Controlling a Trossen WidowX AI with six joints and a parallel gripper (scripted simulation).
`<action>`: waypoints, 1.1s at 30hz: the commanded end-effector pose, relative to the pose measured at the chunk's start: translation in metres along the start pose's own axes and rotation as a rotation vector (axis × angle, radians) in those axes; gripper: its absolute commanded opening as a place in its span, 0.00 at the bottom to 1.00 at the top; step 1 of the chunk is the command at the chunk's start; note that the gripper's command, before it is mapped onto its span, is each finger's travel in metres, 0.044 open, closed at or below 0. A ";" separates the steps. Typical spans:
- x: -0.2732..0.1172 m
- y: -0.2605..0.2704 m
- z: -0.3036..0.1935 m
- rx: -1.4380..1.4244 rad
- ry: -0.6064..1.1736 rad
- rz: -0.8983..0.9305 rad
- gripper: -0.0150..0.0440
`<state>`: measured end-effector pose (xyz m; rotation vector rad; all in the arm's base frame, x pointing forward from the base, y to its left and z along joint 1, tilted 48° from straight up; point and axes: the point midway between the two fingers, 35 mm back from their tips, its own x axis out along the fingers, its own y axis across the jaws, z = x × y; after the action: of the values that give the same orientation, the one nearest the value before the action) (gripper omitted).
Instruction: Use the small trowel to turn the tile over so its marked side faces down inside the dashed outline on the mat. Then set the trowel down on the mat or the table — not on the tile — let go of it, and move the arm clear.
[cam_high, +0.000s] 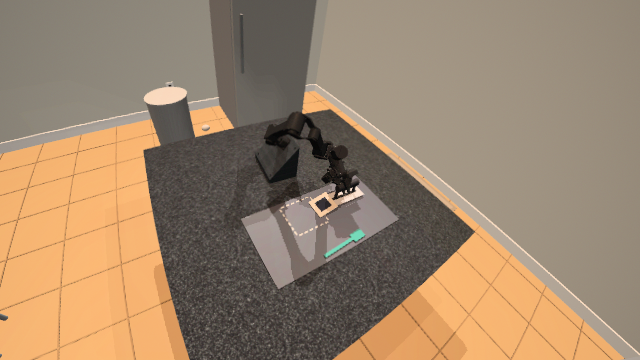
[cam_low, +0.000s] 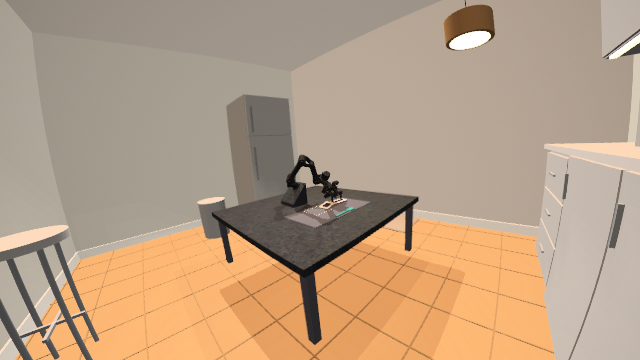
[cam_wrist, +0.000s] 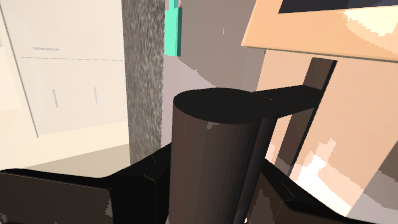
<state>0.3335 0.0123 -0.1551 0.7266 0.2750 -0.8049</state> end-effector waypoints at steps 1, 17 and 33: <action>-0.007 0.014 0.003 0.005 -0.007 0.019 0.25; -0.024 0.033 0.028 0.005 -0.007 0.018 0.25; -0.028 0.038 0.065 0.003 -0.008 0.017 0.25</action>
<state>0.3382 0.0053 -0.0842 0.7210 0.2620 -0.8015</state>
